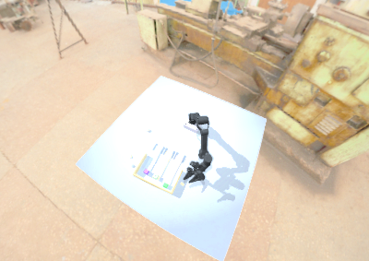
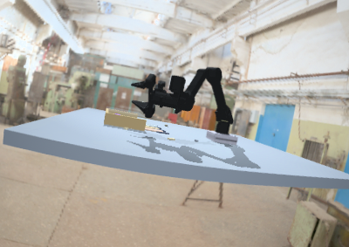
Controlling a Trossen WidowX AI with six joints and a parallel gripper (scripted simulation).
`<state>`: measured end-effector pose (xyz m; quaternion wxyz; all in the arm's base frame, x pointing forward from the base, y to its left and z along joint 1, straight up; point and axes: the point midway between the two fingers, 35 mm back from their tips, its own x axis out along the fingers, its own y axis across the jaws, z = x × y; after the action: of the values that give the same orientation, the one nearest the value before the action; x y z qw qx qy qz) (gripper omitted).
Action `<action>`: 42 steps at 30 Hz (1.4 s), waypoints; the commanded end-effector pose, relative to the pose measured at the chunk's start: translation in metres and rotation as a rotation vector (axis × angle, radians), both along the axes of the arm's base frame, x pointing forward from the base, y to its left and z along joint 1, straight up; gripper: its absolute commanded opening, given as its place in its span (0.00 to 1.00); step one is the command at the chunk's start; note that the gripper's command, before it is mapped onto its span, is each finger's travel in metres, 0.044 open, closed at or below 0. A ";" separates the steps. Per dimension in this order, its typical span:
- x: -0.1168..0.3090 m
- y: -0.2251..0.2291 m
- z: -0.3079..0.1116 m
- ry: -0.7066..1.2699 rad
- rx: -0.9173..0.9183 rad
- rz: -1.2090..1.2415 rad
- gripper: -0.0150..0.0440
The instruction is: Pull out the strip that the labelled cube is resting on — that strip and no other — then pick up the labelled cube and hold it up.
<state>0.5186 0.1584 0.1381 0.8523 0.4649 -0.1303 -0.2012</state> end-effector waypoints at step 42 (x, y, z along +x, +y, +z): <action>-0.219 -0.210 0.048 0.859 -0.760 0.554 0.93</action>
<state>0.3010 -0.0523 0.1880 0.9549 0.0255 0.2835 -0.0842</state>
